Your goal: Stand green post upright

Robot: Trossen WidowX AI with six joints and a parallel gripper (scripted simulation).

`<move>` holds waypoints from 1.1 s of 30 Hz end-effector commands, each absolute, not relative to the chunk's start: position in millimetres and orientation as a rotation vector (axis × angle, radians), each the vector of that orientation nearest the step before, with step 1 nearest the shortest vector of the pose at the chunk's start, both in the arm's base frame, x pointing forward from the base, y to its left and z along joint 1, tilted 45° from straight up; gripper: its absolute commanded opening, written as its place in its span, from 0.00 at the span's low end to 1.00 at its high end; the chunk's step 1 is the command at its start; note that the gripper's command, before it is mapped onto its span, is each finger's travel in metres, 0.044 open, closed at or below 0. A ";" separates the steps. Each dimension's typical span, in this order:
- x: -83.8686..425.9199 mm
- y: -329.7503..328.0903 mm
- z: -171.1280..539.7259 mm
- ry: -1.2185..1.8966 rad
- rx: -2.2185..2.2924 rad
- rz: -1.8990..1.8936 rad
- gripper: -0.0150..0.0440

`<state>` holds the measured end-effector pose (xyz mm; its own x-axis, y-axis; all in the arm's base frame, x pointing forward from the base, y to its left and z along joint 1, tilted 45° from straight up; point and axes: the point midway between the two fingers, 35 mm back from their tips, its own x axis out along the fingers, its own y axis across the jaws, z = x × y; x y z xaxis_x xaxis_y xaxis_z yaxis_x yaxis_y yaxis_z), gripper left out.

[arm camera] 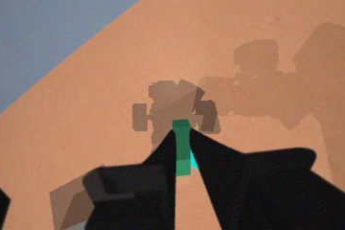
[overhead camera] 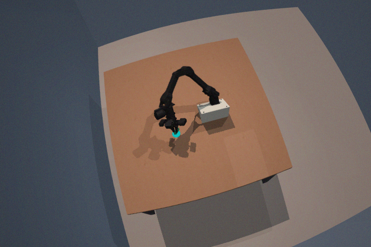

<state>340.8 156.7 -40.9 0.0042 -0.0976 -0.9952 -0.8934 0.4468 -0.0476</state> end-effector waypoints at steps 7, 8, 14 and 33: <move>341.2 156.4 -38.2 1.377 -0.894 0.836 0.29; 341.2 156.3 -38.1 1.370 -0.891 0.840 0.29; 341.7 155.8 -37.7 1.331 -0.869 0.862 0.29; 342.6 154.0 -34.4 1.199 -0.810 0.926 0.29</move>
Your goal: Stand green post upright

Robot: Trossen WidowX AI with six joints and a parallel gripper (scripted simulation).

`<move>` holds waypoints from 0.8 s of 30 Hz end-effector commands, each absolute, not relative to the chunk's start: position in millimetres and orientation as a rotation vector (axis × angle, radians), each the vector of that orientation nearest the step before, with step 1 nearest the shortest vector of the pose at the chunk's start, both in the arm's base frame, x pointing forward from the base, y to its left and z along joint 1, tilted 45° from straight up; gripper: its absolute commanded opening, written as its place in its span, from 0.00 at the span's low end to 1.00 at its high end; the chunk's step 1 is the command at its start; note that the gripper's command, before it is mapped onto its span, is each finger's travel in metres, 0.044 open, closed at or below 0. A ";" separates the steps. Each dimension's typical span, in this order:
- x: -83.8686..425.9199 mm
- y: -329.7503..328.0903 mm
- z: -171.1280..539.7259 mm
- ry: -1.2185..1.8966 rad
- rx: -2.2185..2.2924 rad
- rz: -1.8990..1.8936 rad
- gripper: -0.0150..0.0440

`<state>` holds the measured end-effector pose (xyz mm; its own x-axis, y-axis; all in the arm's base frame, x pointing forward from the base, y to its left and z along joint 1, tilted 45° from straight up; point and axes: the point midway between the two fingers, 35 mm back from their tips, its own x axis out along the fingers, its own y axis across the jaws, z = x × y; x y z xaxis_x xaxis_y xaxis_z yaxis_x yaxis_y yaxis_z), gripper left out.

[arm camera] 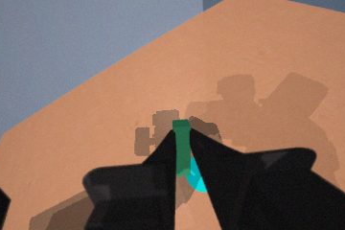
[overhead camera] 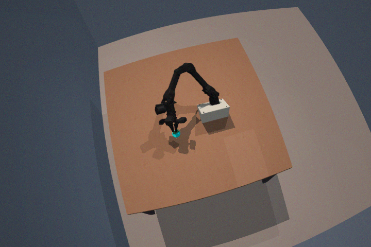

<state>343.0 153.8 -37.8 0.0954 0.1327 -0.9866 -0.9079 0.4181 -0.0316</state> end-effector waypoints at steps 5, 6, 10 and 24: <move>342.6 153.5 -33.1 1.163 -0.797 0.942 0.29; 342.6 153.3 -32.8 1.155 -0.794 0.945 0.29; 342.6 152.8 -31.5 1.125 -0.785 0.956 0.29; 341.9 150.9 -26.1 1.016 -0.758 0.993 0.29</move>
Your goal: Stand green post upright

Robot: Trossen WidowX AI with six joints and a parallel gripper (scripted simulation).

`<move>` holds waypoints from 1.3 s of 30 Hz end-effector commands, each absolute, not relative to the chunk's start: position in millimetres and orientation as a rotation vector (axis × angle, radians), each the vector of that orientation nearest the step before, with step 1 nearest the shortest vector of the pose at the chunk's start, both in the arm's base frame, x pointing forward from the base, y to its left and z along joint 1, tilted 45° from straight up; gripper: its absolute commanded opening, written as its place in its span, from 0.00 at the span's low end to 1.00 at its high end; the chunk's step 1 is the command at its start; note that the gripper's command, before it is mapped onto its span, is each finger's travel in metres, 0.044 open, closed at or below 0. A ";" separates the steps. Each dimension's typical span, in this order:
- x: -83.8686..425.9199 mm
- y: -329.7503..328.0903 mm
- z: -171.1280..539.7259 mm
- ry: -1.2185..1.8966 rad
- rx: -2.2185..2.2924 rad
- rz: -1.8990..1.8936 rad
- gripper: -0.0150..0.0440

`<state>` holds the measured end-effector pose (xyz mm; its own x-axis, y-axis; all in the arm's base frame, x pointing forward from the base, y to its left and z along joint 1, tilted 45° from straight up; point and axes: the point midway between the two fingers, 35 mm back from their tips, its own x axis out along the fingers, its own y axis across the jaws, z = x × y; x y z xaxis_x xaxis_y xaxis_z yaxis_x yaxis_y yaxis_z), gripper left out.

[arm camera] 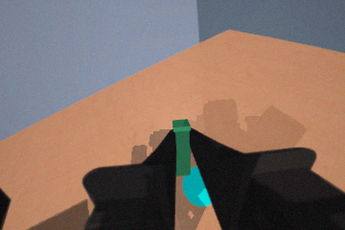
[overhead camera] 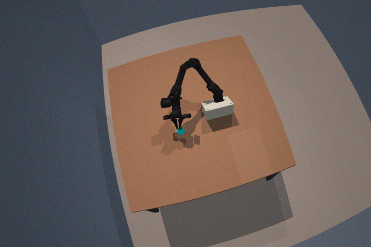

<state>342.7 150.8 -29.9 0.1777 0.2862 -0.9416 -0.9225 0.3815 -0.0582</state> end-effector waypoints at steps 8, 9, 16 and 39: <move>341.0 149.6 -22.4 0.952 -0.747 1.012 0.29; 340.9 149.4 -21.9 0.943 -0.745 1.014 0.29; 339.7 148.2 -18.2 0.886 -0.738 1.029 0.29; 333.6 143.4 -4.2 0.690 -0.729 1.067 0.29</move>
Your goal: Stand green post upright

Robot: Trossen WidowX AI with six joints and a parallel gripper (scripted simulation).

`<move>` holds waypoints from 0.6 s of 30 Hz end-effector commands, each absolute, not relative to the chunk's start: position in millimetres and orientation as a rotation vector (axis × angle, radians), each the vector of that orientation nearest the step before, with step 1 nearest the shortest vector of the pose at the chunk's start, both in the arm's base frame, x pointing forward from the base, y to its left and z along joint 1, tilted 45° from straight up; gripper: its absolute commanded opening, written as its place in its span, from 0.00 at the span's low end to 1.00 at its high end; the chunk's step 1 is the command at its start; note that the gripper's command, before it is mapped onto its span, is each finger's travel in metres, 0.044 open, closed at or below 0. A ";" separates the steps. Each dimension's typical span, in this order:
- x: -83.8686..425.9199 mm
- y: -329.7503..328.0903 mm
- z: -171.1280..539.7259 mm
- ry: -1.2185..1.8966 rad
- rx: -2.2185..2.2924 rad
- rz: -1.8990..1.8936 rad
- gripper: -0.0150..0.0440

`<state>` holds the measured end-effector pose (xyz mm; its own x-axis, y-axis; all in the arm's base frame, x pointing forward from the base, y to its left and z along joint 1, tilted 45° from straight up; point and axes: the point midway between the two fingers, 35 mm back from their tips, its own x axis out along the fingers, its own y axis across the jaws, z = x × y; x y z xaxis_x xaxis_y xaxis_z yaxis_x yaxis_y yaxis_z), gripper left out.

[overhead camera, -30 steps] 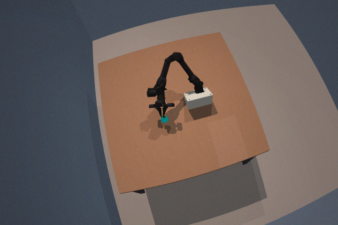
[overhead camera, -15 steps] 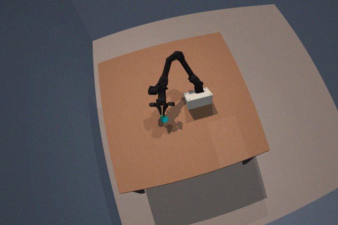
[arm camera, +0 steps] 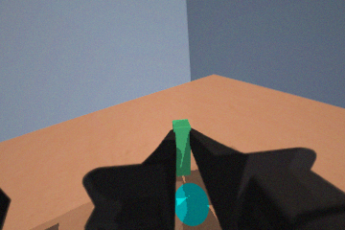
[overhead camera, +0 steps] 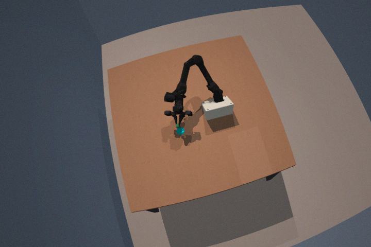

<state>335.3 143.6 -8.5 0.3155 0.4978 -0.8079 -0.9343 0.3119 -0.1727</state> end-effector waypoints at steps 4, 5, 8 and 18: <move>332.1 142.5 -1.5 0.655 -0.729 1.072 0.29; 331.7 142.3 -0.8 0.647 -0.730 1.073 0.29; 330.4 141.6 1.3 0.620 -0.731 1.077 0.29; 325.7 139.2 8.5 0.532 -0.737 1.087 0.29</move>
